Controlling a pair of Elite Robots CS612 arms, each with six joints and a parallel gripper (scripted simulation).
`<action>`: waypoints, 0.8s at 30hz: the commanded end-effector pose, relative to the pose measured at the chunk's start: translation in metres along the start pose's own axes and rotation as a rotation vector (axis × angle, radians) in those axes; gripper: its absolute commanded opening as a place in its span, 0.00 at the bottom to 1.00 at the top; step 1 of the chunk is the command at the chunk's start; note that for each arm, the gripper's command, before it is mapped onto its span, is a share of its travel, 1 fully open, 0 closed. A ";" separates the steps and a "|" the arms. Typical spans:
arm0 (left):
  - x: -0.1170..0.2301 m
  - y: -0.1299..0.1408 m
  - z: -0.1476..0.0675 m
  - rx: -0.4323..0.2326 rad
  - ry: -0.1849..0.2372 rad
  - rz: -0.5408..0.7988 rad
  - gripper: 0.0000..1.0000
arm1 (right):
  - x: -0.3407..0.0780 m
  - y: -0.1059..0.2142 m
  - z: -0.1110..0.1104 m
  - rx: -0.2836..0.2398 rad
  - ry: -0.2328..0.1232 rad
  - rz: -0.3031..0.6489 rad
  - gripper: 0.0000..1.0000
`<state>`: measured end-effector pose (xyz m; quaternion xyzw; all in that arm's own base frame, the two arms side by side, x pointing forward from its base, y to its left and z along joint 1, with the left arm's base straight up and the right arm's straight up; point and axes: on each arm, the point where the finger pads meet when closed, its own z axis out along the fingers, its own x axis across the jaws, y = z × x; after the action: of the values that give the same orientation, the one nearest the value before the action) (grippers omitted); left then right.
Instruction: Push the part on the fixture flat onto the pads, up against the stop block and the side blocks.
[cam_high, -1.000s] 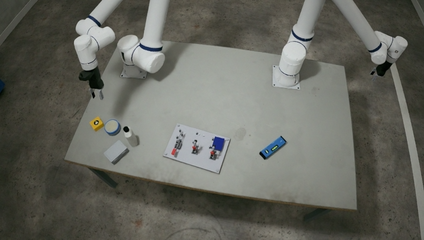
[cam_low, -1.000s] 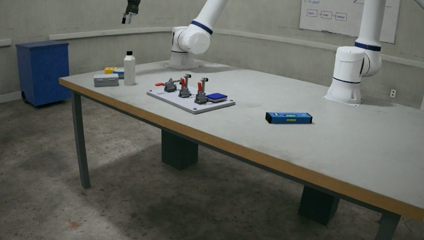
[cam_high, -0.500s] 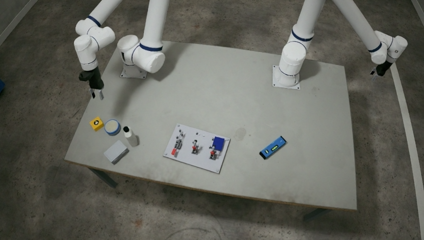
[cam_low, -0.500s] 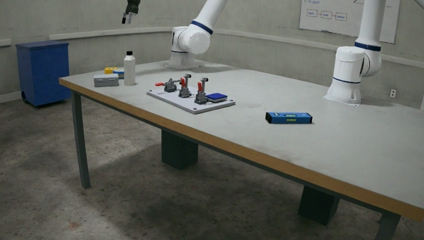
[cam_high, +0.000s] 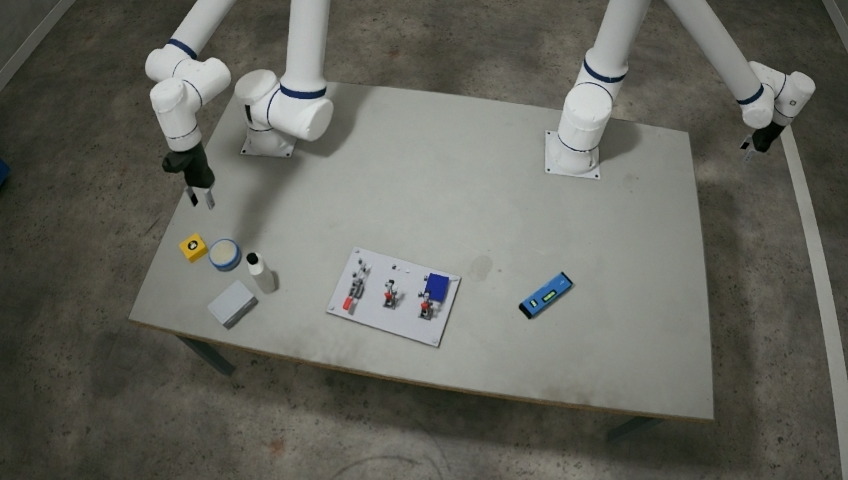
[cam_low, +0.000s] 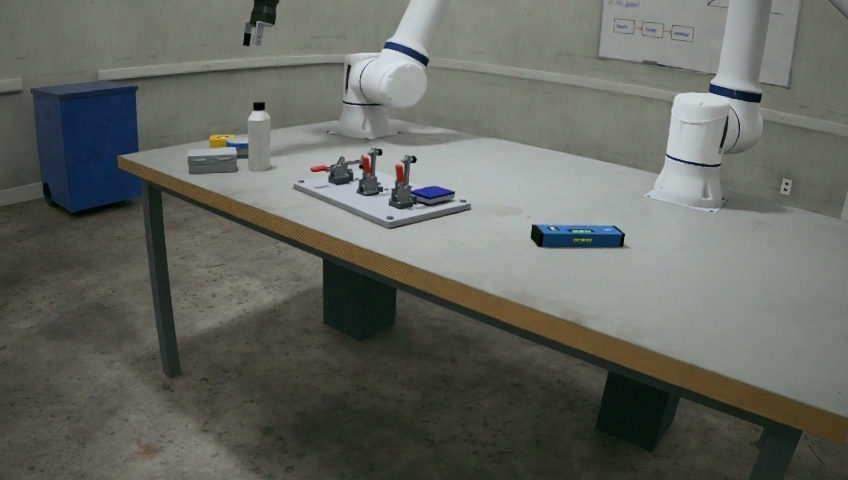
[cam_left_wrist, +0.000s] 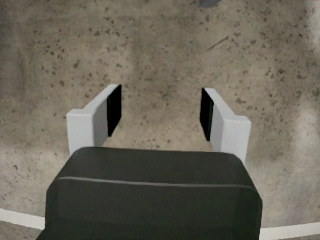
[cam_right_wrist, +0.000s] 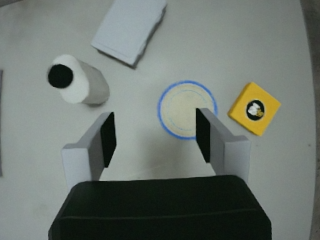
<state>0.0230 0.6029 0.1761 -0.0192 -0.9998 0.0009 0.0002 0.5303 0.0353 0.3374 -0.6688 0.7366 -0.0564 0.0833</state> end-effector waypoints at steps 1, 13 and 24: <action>0.000 0.001 -0.001 -0.002 0.000 0.000 1.00 | -0.035 -0.023 0.002 -0.020 -0.009 0.011 1.00; 0.000 0.001 -0.001 -0.002 0.000 0.000 1.00 | -0.165 -0.065 0.022 -0.091 -0.023 0.042 1.00; 0.000 0.001 -0.001 -0.002 0.000 0.000 1.00 | -0.299 -0.070 0.052 -0.141 -0.009 0.064 1.00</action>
<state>0.0230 0.6029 0.1761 -0.0192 -0.9998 0.0009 0.0002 0.6238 0.2718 0.3235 -0.6548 0.7539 -0.0025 0.0529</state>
